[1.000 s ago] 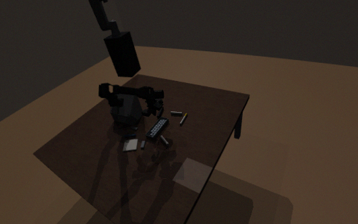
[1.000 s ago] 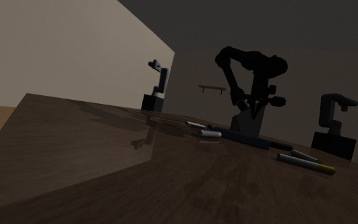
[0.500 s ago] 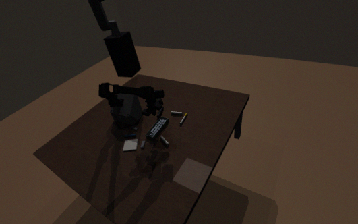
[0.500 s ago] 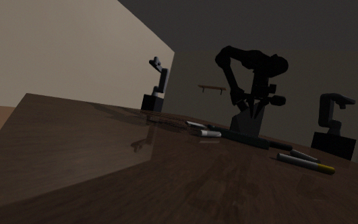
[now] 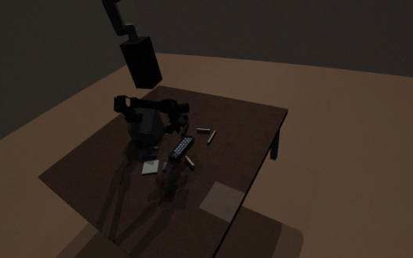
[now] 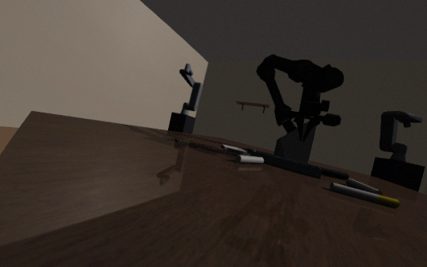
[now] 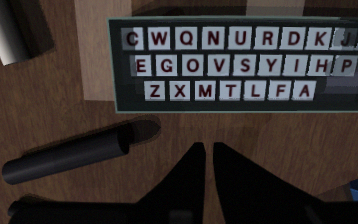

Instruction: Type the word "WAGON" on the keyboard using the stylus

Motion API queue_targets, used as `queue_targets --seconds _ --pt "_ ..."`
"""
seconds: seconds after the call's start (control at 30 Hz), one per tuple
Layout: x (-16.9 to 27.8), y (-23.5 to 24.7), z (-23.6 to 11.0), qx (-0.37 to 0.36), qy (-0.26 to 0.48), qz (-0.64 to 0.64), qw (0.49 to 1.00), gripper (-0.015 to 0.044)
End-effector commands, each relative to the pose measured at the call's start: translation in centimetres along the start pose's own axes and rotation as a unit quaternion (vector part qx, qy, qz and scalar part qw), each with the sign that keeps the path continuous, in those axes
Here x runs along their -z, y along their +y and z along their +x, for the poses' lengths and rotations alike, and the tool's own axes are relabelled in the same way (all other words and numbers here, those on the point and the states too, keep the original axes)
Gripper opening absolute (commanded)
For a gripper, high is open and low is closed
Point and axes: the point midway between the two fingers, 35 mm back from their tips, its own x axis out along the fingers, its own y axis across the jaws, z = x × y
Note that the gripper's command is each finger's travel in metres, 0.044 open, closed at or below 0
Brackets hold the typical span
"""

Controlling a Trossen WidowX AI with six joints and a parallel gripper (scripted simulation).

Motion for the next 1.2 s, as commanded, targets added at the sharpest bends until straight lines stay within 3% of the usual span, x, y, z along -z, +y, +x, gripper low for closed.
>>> queue_targets --seconds 0.0,0.07,0.2,0.4,0.77,1.17 --pt "0.2 -0.6 0.2 0.004 0.005 0.034 0.999 0.0105" --pt "0.9 -2.2 0.7 0.018 0.019 0.129 0.991 0.015" --pt "2.5 -5.5 1.6 0.056 0.039 0.331 0.941 0.015" --pt "5.4 -10.1 2.6 0.121 0.045 0.595 0.793 0.015" --pt "8.4 -13.8 3.2 0.181 0.022 0.776 0.604 0.015" --pt "12.0 -17.3 3.4 0.238 -0.033 0.907 0.345 0.015"
